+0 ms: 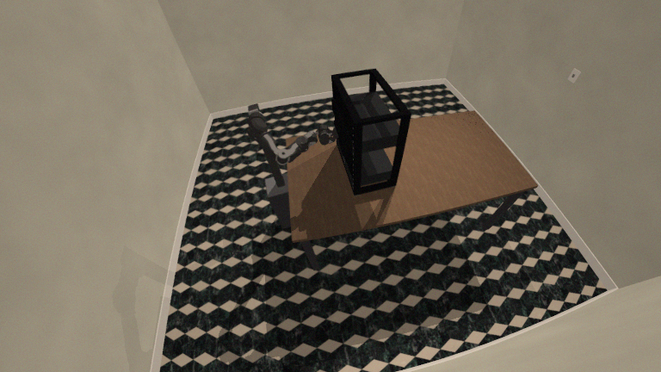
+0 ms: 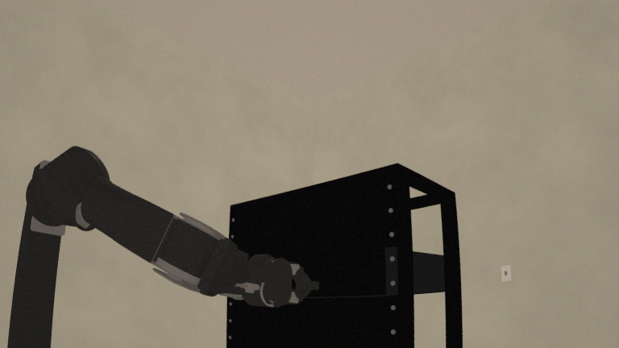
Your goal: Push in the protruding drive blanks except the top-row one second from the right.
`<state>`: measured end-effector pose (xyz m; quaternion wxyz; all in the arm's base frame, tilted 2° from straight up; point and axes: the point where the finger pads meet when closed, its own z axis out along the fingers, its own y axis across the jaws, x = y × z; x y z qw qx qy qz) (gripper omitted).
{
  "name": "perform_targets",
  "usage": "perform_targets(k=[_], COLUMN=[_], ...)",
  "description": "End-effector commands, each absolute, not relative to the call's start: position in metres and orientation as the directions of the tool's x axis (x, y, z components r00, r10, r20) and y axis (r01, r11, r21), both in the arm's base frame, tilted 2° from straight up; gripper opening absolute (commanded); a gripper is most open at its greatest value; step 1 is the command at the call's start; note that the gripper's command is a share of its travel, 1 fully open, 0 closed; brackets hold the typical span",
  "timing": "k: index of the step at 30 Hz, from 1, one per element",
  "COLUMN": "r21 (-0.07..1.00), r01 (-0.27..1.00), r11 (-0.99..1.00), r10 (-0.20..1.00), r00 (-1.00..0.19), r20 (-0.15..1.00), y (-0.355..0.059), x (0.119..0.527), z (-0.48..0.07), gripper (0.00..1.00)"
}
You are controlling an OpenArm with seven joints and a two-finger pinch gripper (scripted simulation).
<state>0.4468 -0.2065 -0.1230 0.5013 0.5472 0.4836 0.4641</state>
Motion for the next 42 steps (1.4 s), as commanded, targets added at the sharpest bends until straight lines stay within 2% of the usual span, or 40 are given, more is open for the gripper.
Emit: perform_targets(k=[1, 42], r21=[0.999, 0.999], r01=[0.039, 0.039], r11=[-0.027, -0.027], r10=[0.996, 0.996], r00=[0.082, 0.082], r20=[0.023, 0.023], y=[-0.2020, -0.2016], x=[0.4493, 0.4524], z=[-0.1144, -0.1127], gripper=[0.00, 0.00])
